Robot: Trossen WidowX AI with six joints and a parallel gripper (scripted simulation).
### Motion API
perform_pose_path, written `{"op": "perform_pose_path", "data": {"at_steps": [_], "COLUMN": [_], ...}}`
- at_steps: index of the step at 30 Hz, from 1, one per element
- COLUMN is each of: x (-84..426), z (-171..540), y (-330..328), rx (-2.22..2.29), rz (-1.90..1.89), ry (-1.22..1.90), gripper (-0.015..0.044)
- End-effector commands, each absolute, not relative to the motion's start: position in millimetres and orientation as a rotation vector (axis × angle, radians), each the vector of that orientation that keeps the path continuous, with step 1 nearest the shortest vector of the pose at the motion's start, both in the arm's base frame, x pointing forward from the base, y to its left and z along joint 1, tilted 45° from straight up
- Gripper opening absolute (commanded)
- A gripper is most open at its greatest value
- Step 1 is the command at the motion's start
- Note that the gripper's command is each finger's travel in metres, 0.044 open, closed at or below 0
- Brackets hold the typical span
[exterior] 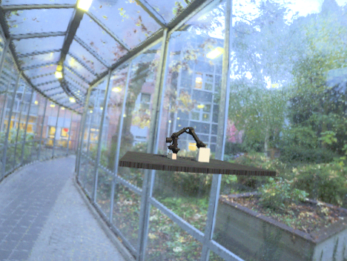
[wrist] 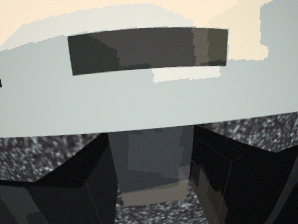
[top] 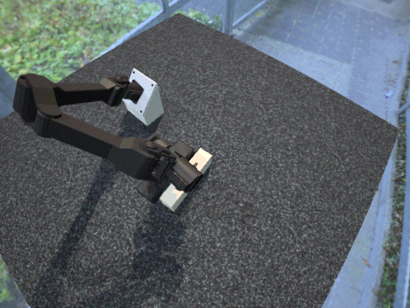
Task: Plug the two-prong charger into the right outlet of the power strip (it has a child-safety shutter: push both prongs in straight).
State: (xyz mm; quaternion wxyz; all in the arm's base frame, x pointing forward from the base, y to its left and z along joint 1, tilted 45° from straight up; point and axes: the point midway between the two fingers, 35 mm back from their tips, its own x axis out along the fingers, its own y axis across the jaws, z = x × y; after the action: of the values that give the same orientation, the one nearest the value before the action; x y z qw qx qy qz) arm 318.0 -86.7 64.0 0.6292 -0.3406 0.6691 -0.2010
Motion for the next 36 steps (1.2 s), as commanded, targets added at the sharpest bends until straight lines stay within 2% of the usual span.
{"op": "perform_pose_path", "data": {"at_steps": [1, 36], "x": [323.2, 325.5], "z": [65.3, 65.8], "y": [-85.9, -84.1], "rx": [-0.774, -0.773], "rz": [-0.463, -0.463], "ry": [1.514, 1.514], "gripper": [0.0, 0.0]}}
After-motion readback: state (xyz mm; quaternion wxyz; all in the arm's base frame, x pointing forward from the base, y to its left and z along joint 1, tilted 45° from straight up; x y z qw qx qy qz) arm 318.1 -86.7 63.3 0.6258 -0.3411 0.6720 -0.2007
